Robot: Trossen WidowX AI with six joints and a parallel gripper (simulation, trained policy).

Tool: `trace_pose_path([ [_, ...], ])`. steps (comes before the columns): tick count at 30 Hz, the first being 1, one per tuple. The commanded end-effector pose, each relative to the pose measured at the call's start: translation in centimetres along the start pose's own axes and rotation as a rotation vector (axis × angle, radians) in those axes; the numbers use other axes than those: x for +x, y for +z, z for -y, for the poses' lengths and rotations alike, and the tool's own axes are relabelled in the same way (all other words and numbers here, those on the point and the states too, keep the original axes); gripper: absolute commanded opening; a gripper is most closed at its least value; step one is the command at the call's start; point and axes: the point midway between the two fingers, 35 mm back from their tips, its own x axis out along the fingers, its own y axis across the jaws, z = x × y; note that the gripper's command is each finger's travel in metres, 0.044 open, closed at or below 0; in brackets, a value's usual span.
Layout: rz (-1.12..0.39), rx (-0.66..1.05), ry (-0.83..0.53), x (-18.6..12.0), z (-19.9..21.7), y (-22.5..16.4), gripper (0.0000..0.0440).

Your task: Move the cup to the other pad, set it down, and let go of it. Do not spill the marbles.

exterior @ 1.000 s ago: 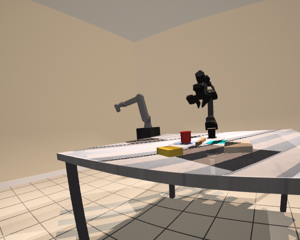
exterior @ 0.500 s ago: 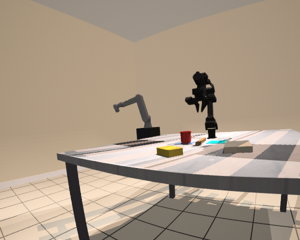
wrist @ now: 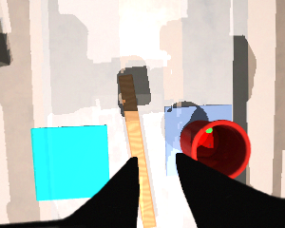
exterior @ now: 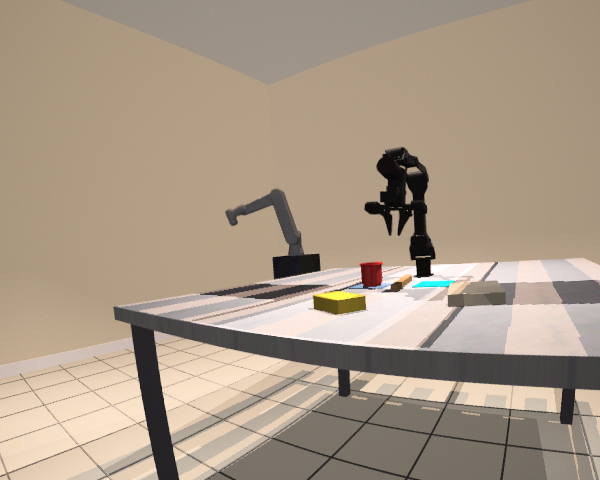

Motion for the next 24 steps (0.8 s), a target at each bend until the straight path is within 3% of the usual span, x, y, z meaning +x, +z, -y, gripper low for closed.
trace_pose_path([
  [1,-0.044,-0.022,-0.010,0.6,0.6,-0.4,0.0121],
  [24,-0.246,-0.134,-0.011,6.0,3.9,-3.1,0.0173],
])
